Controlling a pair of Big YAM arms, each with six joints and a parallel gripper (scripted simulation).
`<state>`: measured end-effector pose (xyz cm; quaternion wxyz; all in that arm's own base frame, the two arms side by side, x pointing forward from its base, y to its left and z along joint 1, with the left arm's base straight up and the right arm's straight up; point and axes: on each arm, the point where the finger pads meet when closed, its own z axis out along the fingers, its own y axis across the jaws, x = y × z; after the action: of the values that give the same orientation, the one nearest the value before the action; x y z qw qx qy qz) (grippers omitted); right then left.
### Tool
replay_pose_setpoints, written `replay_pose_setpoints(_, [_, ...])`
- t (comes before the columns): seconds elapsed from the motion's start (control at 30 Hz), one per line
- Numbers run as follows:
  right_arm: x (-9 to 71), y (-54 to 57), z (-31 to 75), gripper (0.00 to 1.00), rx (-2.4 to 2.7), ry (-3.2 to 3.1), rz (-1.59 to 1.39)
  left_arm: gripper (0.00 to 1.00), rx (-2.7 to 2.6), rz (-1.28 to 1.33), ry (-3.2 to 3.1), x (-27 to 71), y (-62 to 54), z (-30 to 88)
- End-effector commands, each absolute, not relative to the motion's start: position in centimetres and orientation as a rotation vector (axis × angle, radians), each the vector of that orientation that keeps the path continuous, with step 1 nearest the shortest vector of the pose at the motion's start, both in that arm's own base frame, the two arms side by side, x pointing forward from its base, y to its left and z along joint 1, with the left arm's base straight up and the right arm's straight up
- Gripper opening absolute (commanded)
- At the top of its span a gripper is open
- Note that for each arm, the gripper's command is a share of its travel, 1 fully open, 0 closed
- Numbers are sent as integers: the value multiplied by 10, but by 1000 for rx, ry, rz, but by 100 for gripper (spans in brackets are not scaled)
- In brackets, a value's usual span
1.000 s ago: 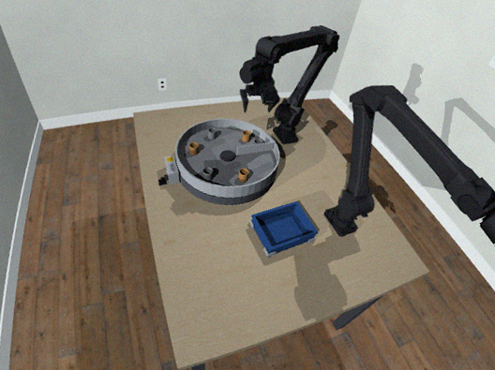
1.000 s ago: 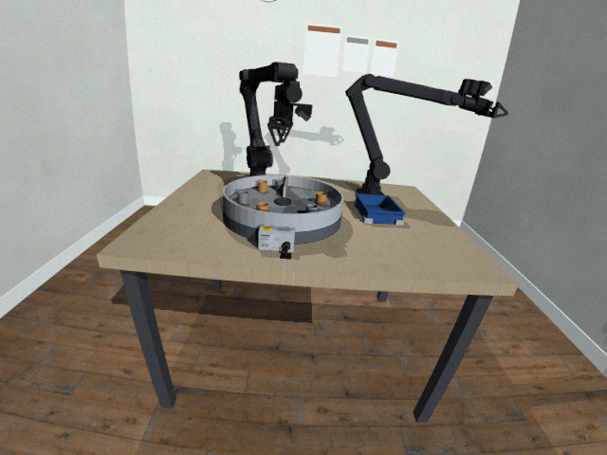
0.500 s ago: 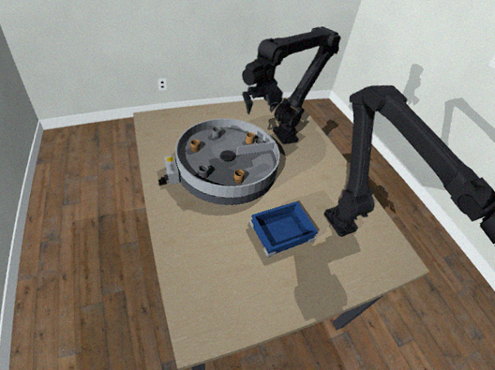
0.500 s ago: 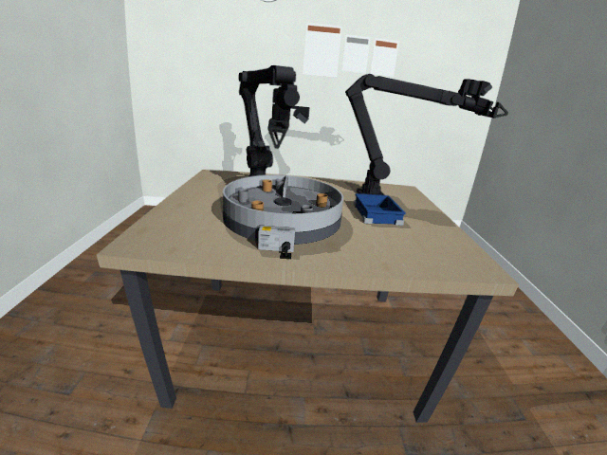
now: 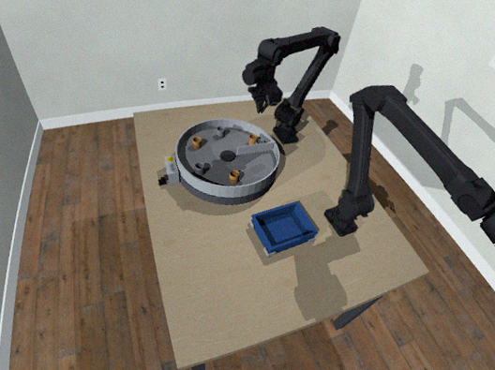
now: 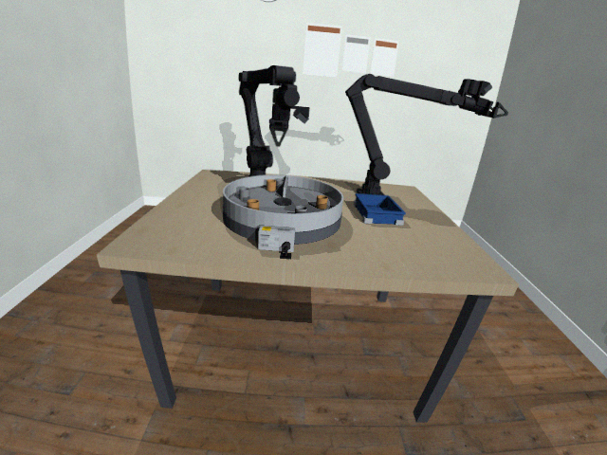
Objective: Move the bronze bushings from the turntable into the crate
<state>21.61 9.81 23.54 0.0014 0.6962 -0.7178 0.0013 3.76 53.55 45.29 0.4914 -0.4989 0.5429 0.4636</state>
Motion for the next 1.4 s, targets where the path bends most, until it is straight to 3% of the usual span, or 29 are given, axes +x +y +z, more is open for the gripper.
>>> replay_pose_setpoints(0.0, [221,98,244,11,2194,-2272,6,100,-1162,1162,1238,35,544,501])
replay_pose_setpoints(0.73, [221,98,244,11,2194,-2272,6,100,-1162,1162,1238,35,544,501])
replay_pose_setpoints(0.77, [221,98,244,18,2194,-2272,6,100,-1162,1162,1238,35,544,501])
replay_pose_setpoints(1.37, [221,98,244,18,2194,-2272,6,100,-1162,1162,1238,35,544,501])
